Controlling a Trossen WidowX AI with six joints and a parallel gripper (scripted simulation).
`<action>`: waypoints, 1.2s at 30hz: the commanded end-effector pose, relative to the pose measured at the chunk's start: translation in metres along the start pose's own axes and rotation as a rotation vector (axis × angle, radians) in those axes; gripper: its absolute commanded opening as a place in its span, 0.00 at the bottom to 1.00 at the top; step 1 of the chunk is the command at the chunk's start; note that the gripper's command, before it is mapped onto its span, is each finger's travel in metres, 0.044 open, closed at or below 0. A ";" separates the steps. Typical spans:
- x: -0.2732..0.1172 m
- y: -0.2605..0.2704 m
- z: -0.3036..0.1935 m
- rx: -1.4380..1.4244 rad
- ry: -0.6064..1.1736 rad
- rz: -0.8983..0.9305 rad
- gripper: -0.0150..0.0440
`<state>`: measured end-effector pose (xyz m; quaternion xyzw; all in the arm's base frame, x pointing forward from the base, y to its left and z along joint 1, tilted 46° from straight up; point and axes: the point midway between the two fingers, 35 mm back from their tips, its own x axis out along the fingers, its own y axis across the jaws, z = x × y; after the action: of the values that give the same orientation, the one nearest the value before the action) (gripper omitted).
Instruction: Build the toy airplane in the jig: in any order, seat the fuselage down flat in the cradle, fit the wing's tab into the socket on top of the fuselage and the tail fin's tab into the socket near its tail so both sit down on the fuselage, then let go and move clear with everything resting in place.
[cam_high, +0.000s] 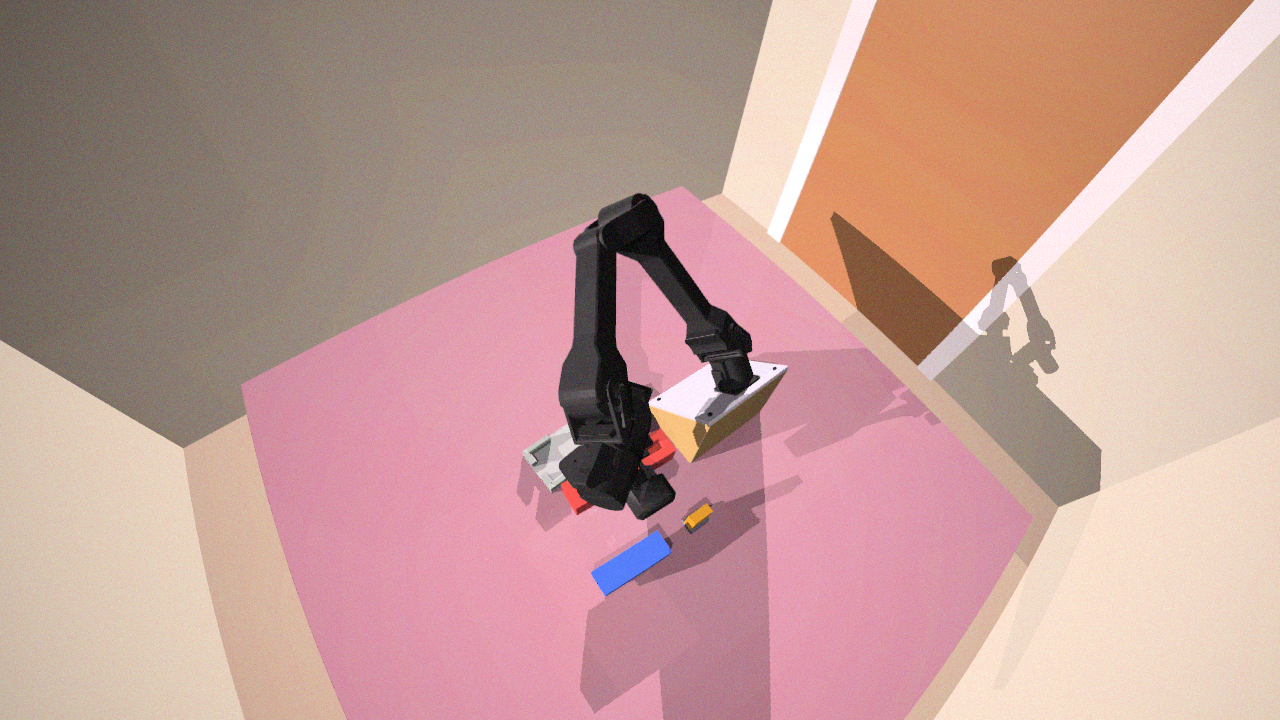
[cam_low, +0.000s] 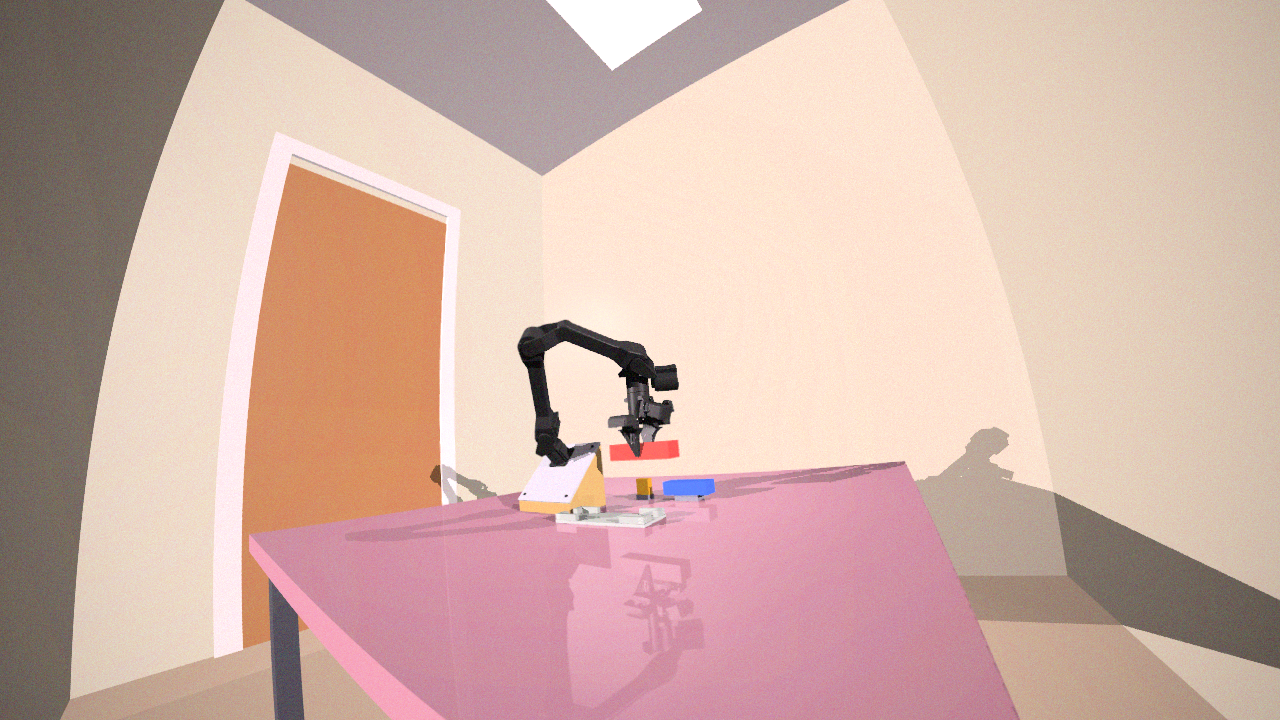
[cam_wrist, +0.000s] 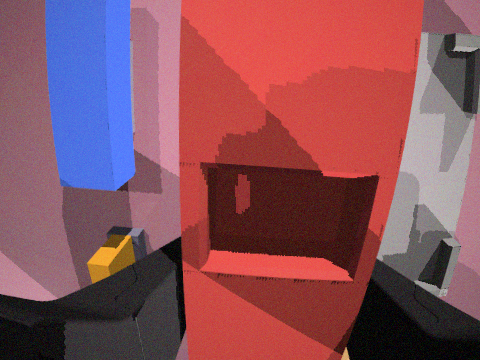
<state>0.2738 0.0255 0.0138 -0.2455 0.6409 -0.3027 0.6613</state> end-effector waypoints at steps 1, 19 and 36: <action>-0.009 0.000 0.001 0.008 -0.005 0.007 0.25; 0.018 -0.046 0.006 -0.059 -0.007 0.027 0.25; 0.045 -0.094 0.000 -0.122 -0.009 0.018 0.25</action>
<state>0.2695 -0.0618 0.0461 -0.2729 0.6569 -0.2588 0.6535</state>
